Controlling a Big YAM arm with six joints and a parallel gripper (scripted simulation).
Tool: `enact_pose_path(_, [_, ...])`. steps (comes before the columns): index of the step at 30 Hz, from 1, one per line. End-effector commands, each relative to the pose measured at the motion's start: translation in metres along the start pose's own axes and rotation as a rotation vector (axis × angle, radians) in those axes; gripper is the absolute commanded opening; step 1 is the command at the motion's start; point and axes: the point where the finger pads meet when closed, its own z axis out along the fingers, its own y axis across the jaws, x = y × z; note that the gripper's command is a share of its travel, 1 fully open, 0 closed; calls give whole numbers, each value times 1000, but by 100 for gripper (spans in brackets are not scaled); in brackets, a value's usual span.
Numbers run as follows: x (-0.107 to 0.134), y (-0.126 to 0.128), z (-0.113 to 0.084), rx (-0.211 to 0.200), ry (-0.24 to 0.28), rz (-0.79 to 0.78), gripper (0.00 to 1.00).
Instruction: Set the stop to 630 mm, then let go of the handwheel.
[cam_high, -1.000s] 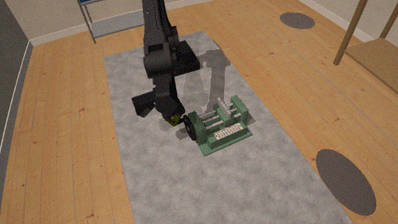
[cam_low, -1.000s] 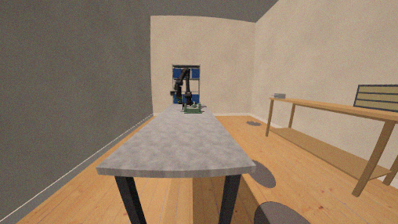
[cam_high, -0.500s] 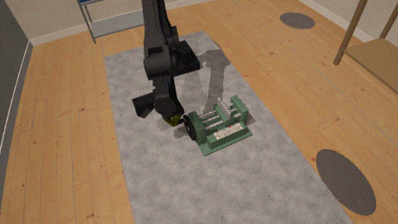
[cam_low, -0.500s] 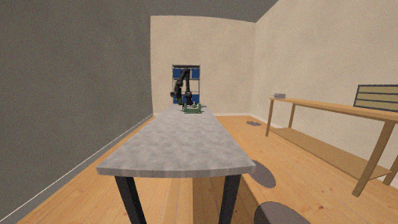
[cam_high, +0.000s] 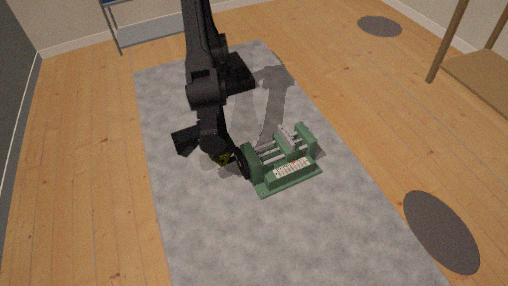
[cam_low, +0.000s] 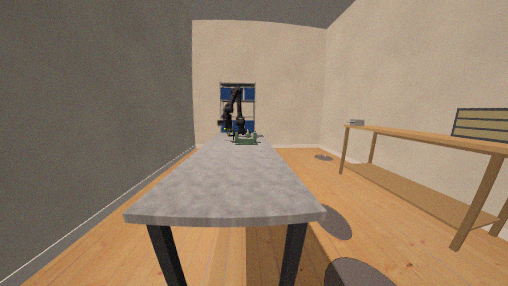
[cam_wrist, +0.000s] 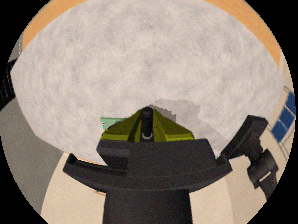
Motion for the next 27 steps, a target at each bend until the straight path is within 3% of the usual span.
enact_pose_path(1, [-4,-7,23,40,0,12,6])
enact_pose_path(2, [-1,-3,25,40,0,12,6])
enact_pose_path(3, [-4,19,16,3,-11,9,6])
enact_pose_path(5, [-4,30,18,-8,-14,4,6])
enact_pose_path(8, [-4,32,19,-8,-14,5,6])
enact_pose_path(9, [-2,10,33,34,0,16,6])
enact_pose_path(11, [-2,10,33,47,3,11,6])
enact_pose_path(18, [-2,39,23,4,-9,2,6])
enact_pose_path(27, [-2,56,24,-3,-7,4,6])
